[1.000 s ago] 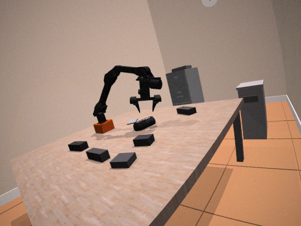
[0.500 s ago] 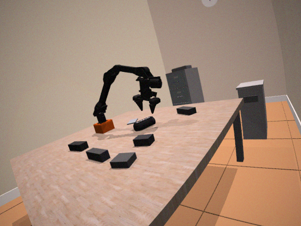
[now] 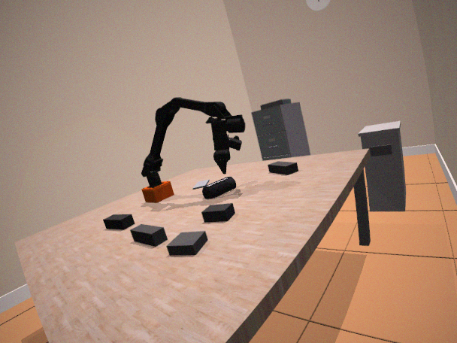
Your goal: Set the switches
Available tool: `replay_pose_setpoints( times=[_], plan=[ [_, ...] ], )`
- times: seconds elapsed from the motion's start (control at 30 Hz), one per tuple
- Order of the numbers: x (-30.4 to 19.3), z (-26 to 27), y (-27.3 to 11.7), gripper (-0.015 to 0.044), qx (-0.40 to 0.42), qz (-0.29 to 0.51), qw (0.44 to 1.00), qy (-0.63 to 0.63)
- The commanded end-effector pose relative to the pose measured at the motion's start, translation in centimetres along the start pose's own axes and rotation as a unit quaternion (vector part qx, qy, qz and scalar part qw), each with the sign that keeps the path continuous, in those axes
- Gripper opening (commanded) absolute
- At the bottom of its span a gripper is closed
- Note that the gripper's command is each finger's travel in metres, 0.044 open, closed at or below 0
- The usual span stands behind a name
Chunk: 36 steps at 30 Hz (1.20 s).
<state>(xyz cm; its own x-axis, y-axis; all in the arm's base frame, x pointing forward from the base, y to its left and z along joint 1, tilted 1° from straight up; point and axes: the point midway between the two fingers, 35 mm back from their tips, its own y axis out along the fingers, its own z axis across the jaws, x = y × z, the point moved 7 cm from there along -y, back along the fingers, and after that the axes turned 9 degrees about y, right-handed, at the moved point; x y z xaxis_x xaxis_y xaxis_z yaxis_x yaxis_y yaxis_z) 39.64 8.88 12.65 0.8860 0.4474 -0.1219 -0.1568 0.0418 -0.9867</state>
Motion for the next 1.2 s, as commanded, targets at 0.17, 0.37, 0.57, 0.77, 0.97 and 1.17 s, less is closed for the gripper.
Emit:
replay_pose_setpoints(
  times=[0.17,0.37,0.57,0.77,0.97,1.17],
  plan=[
    [-0.7,1.8,0.3,0.0440,-0.018,-0.046,0.859,0.509],
    [-0.9,2.3,0.4,0.0440,-0.010,-0.060,0.765,0.641],
    [-1.1,2.7,0.6,0.0440,0.002,-0.073,0.652,0.755],
    [-1.2,3.1,0.7,0.0440,0.018,-0.083,0.521,0.850],
    [-1.4,3.5,0.8,0.0440,0.037,-0.087,0.375,0.922],
    [-1.4,3.5,0.8,0.0440,0.040,-0.087,0.355,0.930]
  ],
)
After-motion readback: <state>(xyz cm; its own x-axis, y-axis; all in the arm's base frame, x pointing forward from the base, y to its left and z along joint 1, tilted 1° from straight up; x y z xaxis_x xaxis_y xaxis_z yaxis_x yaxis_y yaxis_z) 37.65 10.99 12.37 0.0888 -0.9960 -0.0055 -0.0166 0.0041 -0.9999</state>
